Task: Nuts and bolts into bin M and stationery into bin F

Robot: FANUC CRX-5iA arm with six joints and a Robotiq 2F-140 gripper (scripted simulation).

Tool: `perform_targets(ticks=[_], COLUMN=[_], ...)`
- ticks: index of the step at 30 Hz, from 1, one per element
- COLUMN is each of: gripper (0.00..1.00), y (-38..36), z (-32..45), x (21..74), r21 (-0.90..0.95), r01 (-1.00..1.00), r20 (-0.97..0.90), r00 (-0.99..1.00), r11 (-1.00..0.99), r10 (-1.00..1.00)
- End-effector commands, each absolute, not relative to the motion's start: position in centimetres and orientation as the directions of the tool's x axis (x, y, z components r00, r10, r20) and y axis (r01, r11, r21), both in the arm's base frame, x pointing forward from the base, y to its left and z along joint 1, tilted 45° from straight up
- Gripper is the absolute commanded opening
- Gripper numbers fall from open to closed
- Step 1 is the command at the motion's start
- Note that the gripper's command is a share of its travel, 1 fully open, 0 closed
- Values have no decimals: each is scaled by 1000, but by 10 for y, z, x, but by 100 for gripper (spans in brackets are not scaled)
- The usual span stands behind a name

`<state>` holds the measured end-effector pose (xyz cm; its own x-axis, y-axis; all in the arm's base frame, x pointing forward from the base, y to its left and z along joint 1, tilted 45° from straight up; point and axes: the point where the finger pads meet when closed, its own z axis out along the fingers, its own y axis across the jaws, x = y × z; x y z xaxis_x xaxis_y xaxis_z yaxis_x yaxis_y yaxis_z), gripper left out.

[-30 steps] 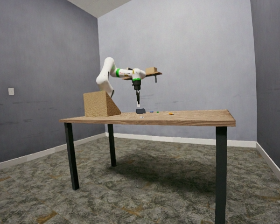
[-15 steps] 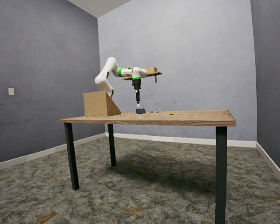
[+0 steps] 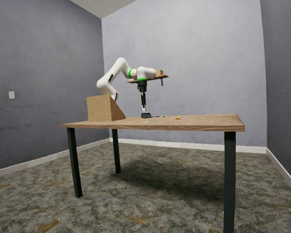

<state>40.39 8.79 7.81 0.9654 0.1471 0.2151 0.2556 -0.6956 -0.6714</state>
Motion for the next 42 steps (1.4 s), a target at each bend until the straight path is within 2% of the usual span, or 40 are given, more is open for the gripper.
perform_targets(ticks=[1,42], gripper=[26,26], y=[61,-139], z=[52,-135], x=[426,568], r21=[-674,-674], r01=[258,258], r20=[216,216], r00=[965,965], r11=[-692,-692], r10=[150,150])
